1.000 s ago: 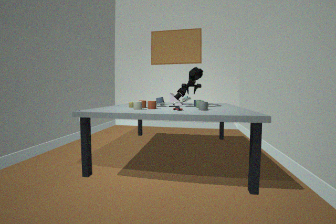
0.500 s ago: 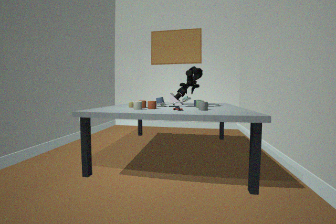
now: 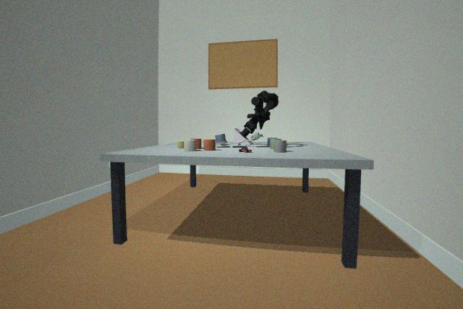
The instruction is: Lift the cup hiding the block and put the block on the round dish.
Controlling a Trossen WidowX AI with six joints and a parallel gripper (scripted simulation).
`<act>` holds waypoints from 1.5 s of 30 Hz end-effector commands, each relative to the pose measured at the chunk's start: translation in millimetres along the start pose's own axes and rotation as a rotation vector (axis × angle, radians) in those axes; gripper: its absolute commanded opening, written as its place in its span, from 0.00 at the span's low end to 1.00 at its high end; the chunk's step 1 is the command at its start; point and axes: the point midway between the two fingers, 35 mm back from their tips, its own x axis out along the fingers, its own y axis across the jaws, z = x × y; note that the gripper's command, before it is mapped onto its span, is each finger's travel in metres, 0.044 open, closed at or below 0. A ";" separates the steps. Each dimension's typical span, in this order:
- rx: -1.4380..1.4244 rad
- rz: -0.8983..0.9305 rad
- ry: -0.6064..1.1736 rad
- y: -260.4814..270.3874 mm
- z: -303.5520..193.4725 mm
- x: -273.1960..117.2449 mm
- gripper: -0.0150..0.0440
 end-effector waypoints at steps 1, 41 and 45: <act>-0.117 0.016 -0.001 -2.1 -3.5 -0.7 0.69; -0.478 0.054 -0.010 -2.7 -13.9 37.7 0.69; -0.478 0.054 -0.010 -2.0 -13.9 44.0 0.69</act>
